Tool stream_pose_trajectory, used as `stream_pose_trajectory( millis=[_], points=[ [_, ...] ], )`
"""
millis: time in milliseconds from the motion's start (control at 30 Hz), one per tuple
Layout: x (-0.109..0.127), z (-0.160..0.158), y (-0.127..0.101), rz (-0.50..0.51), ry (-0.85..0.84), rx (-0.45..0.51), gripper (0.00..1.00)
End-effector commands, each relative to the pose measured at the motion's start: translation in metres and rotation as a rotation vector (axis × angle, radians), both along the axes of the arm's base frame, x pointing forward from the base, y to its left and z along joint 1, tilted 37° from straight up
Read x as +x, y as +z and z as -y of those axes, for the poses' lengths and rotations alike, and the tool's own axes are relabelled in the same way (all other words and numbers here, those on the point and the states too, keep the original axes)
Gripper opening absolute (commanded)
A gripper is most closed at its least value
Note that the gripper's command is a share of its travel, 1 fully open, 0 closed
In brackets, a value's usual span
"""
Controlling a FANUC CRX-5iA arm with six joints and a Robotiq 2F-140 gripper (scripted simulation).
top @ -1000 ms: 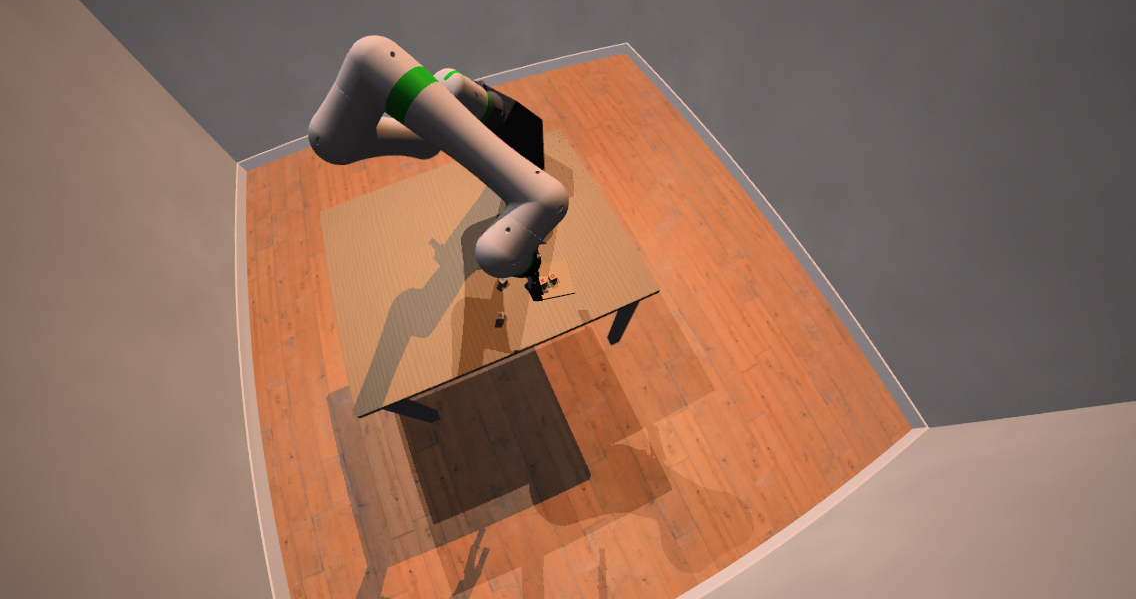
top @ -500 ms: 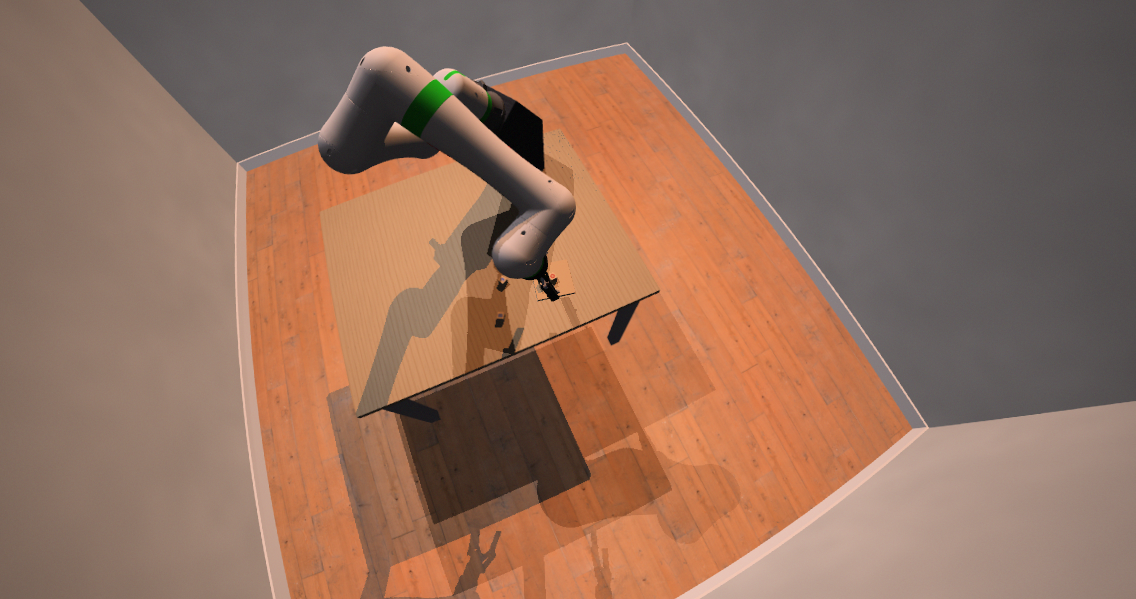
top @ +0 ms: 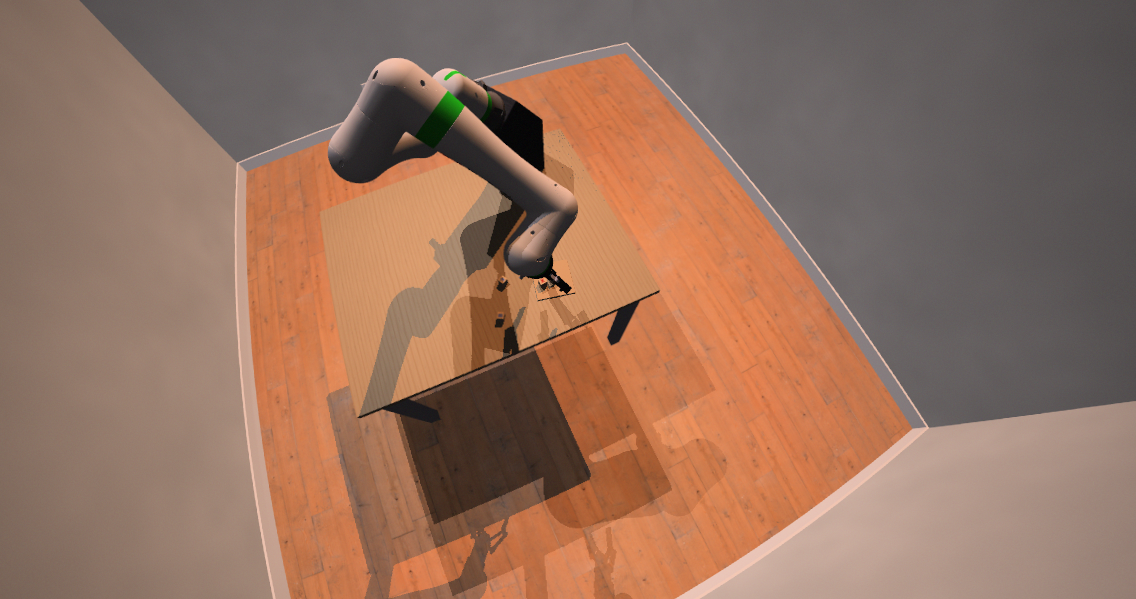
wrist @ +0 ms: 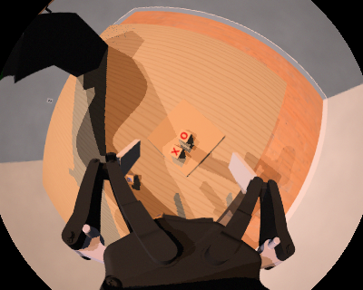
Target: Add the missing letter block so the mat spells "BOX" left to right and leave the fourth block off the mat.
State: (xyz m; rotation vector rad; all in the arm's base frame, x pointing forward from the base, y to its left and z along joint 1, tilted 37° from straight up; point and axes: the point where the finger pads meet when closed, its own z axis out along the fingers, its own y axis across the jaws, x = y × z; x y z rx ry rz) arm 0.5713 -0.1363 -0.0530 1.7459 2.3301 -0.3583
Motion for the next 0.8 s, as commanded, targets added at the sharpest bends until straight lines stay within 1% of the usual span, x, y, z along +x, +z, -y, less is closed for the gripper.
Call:
stream_pose_trajectory(
  millis=[0,200,333,767],
  points=[
    [-0.002,0.005,-0.021,-0.04,0.133,-0.004,1.0],
    [-0.008,0.009,-0.045,-0.09,0.283,-0.011,1.0],
    [-0.01,0.01,-0.054,-0.11,0.342,-0.012,1.0],
    [-0.011,0.01,-0.058,-0.118,0.366,-0.013,1.0]
  ],
)
